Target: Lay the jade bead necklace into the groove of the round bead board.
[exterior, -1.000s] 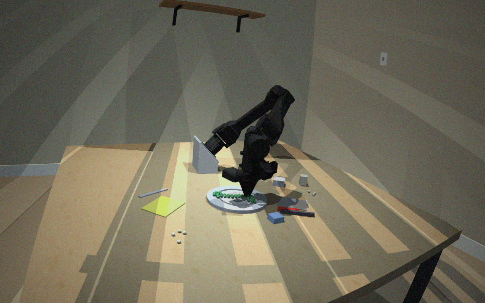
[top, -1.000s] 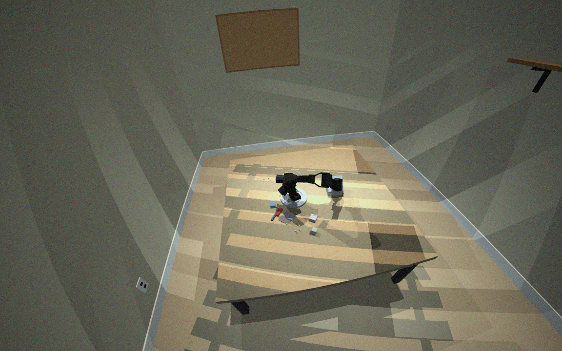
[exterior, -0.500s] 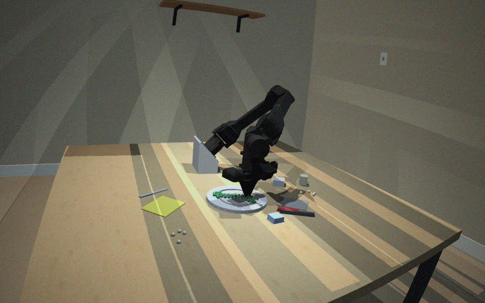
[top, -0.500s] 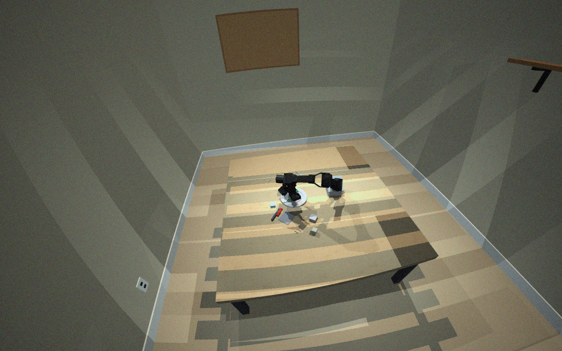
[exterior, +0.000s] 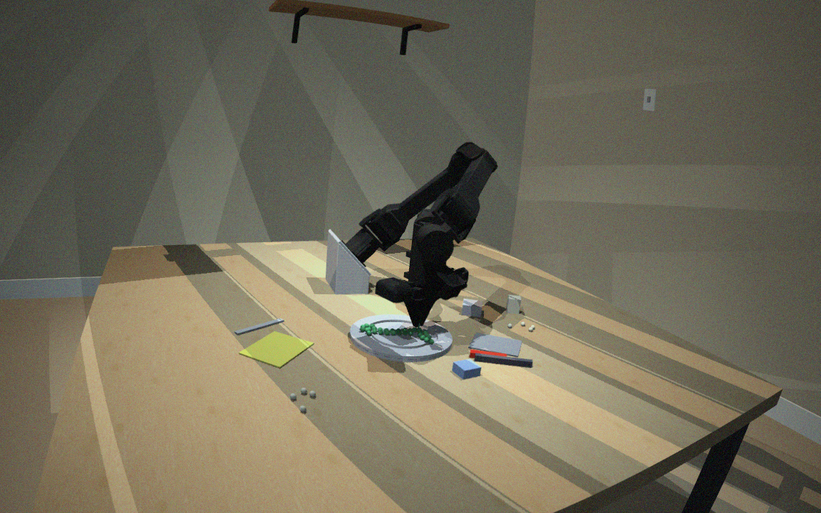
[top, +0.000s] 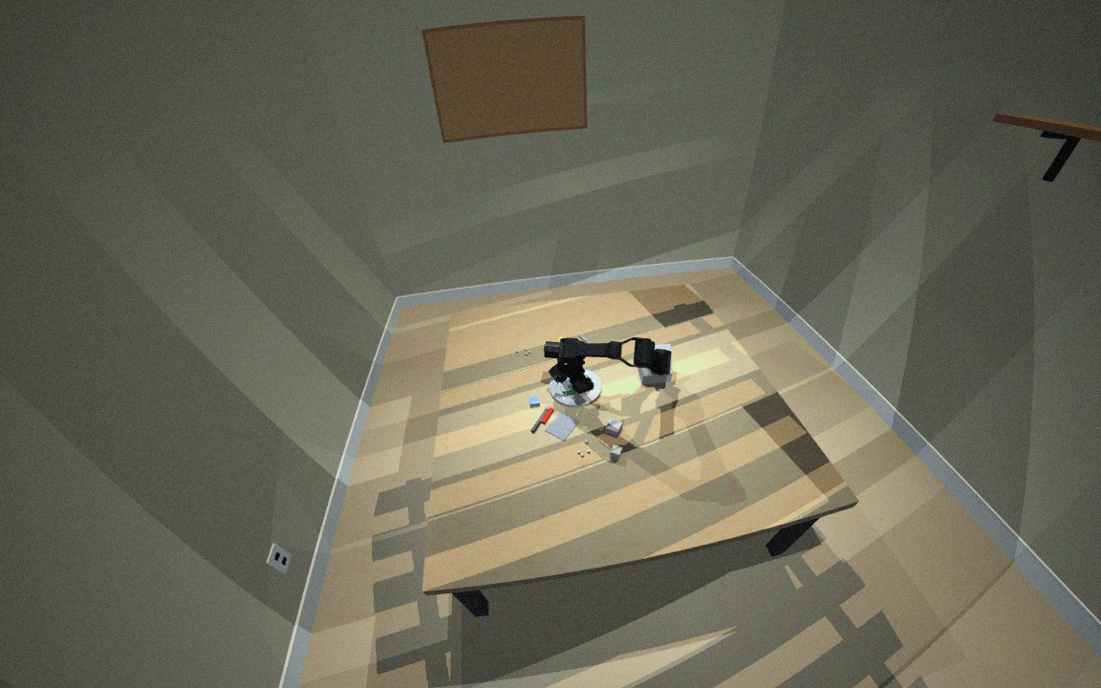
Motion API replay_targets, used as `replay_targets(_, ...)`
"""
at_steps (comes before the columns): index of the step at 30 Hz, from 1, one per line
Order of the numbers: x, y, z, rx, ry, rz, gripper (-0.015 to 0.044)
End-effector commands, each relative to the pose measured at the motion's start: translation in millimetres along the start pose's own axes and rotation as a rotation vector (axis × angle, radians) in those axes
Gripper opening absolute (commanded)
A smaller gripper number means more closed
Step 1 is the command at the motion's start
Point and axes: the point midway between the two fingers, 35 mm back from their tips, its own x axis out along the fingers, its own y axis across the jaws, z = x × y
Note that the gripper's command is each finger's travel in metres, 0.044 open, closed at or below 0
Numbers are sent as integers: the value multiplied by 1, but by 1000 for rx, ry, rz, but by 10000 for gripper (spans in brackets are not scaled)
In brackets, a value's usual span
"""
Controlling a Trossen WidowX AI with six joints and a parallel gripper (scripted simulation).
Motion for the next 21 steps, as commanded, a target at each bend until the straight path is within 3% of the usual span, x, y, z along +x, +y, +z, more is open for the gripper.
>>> replay_targets(1, 0, 9, -8, -2, -3, 1, 0)
replay_targets(21, 10, 11, -9, -2, -3, 1, 0)
